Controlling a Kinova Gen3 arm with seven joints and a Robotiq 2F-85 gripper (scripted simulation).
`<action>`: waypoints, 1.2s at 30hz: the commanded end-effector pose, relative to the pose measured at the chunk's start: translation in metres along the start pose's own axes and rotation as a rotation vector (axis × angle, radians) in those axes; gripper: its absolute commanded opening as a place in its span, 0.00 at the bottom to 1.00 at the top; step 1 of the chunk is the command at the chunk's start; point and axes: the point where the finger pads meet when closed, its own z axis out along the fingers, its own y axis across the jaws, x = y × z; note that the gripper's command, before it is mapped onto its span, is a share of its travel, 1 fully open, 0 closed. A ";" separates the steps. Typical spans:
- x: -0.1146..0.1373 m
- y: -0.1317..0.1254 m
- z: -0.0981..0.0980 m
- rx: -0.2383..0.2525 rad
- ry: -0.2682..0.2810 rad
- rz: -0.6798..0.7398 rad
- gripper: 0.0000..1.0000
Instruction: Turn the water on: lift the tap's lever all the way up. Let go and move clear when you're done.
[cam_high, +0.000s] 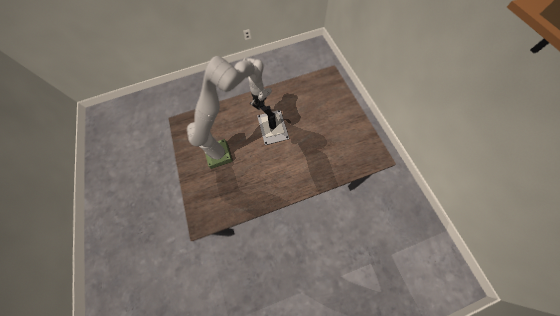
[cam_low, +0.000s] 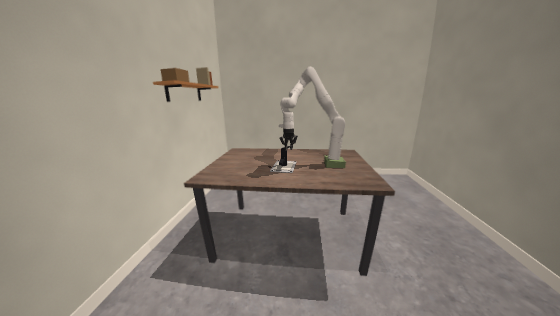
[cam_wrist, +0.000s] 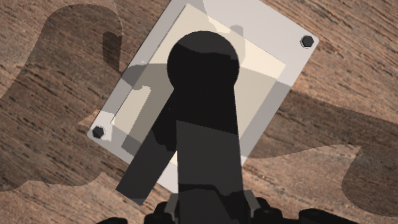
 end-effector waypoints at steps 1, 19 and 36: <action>0.003 -0.001 -0.005 0.007 0.008 0.005 0.10; 0.003 -0.001 -0.005 0.007 0.008 0.005 0.10; 0.006 -0.001 -0.009 0.007 0.008 0.005 0.10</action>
